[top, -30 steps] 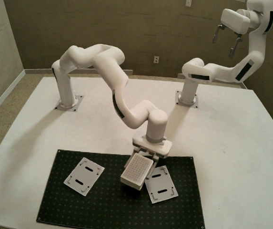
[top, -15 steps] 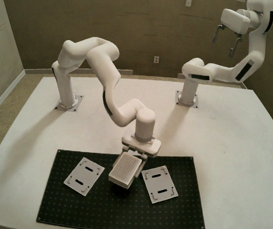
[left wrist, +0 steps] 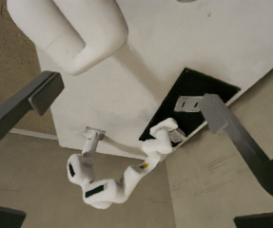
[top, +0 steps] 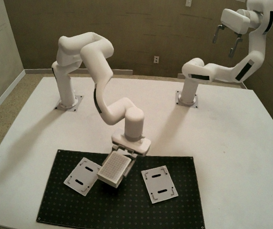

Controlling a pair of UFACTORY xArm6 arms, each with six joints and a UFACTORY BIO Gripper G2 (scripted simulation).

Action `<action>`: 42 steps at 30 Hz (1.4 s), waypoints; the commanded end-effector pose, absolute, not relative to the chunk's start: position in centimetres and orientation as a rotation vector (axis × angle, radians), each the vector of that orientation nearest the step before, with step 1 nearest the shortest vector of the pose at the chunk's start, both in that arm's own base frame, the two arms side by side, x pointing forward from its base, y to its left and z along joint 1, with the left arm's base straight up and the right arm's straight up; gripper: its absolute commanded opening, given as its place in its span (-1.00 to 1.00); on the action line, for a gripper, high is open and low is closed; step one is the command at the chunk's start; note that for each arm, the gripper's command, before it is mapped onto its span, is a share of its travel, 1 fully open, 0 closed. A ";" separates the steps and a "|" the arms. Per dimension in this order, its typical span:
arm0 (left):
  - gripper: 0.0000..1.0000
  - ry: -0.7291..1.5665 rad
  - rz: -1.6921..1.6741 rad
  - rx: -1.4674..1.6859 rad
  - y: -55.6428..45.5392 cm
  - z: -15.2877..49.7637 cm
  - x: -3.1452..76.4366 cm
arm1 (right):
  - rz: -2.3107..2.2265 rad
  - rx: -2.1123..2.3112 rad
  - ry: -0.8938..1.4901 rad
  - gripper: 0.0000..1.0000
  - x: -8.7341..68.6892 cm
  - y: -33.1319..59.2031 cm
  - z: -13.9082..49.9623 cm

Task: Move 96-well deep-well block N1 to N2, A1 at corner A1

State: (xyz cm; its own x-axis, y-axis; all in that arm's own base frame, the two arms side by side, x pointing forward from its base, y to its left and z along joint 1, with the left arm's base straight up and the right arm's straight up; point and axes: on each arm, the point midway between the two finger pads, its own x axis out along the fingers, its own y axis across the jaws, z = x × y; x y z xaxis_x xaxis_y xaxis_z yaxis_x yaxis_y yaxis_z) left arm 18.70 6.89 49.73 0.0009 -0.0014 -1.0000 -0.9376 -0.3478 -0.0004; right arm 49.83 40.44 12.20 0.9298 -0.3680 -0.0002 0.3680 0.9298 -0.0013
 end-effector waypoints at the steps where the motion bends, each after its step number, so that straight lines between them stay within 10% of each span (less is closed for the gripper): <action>1: 1.00 1.019 1.464 -1.467 6.9 49.8 18.7 | -0.376 0.004 -0.002 -1.00 49.9 39.5 12.5; 42: 1.00 1.019 1.464 -1.467 6.9 49.8 18.7 | -0.376 0.003 -0.003 -1.00 50.0 27.8 12.4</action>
State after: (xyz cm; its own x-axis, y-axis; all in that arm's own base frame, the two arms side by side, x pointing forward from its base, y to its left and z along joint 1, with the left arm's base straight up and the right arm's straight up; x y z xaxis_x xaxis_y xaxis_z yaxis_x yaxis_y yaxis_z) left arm 18.70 6.89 49.73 0.0009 -0.0014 -1.0000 -0.9376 -0.3478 -0.0004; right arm 49.95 28.43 12.22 0.9302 -0.3671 0.0001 0.3671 0.9302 -0.0004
